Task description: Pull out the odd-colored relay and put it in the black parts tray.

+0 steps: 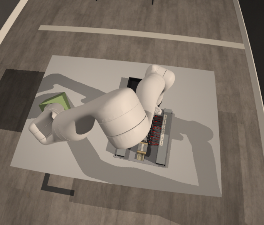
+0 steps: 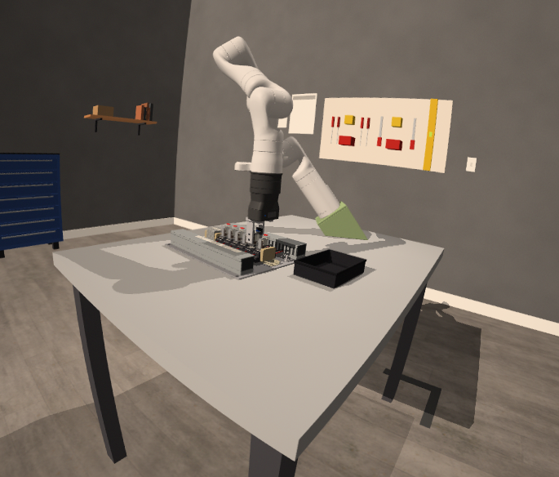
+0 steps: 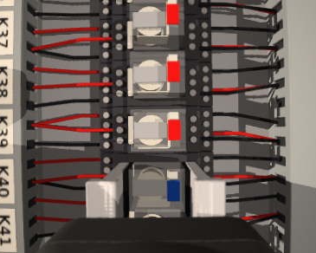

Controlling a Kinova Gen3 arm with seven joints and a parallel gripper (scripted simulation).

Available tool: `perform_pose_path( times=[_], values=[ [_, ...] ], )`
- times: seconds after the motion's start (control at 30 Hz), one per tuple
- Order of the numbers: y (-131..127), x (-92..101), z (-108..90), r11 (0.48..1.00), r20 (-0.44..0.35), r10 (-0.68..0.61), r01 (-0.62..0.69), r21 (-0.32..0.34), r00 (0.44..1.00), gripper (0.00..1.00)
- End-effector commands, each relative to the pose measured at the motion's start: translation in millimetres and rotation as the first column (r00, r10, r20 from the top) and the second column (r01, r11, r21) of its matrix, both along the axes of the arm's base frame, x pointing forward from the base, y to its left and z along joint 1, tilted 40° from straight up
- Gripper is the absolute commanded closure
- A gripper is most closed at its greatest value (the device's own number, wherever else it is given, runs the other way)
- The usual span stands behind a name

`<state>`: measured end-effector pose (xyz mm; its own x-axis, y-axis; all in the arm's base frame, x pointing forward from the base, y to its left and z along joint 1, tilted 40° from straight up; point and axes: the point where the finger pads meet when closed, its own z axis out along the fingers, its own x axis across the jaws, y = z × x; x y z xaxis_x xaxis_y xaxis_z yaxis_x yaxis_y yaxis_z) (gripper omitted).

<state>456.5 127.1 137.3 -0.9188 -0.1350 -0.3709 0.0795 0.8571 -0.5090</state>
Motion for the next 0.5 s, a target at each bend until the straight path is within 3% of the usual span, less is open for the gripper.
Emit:
perform_pose_path(
  times=[0.0, 0.47],
  values=[
    [0.6, 0.1, 0.3, 1.000, 0.000, 0.001, -0.001, 0.001, 1.000, 1.00],
    [0.7, 0.8, 0.7, 1.000, -0.022, -0.012, 0.012, 0.003, 1.000, 1.00]
  ],
)
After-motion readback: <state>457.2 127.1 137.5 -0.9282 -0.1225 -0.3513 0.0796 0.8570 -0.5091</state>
